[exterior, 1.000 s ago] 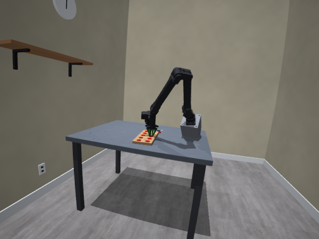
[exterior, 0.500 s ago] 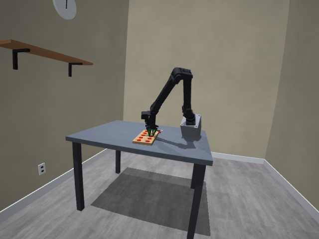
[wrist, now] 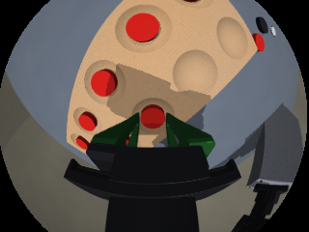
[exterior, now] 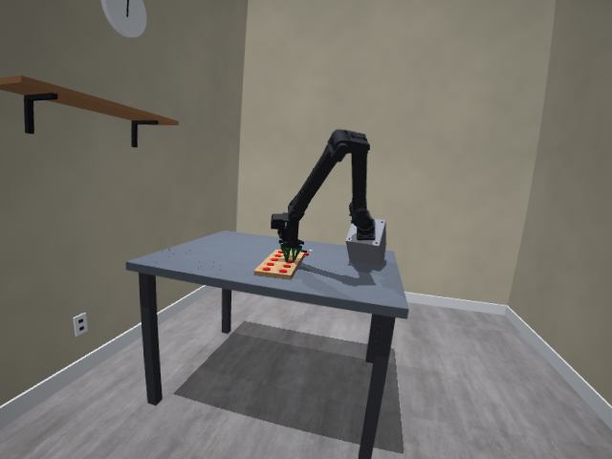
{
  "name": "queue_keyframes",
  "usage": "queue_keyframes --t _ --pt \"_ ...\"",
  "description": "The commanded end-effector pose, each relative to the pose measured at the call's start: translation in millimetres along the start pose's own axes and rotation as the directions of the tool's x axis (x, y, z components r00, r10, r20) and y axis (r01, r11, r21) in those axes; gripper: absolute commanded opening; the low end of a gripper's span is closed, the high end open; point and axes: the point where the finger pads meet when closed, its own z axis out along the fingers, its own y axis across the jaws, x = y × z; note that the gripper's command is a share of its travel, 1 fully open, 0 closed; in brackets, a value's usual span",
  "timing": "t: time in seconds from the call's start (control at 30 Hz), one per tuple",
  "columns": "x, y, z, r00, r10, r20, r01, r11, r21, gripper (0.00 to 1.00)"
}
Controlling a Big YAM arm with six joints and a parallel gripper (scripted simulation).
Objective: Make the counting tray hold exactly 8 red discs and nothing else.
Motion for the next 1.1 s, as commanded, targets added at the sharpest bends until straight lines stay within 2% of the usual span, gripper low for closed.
queue_keyframes --t 0.0,0.3,0.43,0.5,0.73,0.83,0.87,0.9,0.93,0.97,1.07 --pt "-2.6 0.9 2.4 1.000 0.002 0.006 -0.002 1.000 -0.004 0.37" --pt "-3.2 1.9 0.8 1.000 0.000 0.008 0.000 1.000 -0.008 0.37" --pt "-8.8 16.2 -25.4 1.000 -0.017 0.025 0.017 0.999 -0.033 0.37" --pt "-8.8 16.2 -25.4 1.000 -0.017 0.025 0.017 0.999 -0.033 0.37" --pt "-8.9 18.8 -93.1 0.999 -0.024 0.032 0.025 0.999 -0.036 0.37" --pt "-8.0 18.8 -110.9 0.999 -0.025 0.034 0.027 0.999 -0.036 0.37" --pt "-7.8 18.8 -113.3 0.999 -0.026 0.034 0.027 0.999 -0.037 0.37" --pt "-10.8 13.3 -107.7 1.000 -0.008 0.021 0.008 1.000 -0.020 0.37" --pt "-2.1 7.7 -100.0 1.000 -0.014 0.001 0.014 1.000 -0.002 0.37" --pt "3.3 -3.2 -94.0 1.000 -0.005 -0.012 0.005 1.000 0.015 0.46" --pt "3.2 -3.3 -94.0 1.000 -0.005 -0.012 0.005 1.000 0.016 0.46"
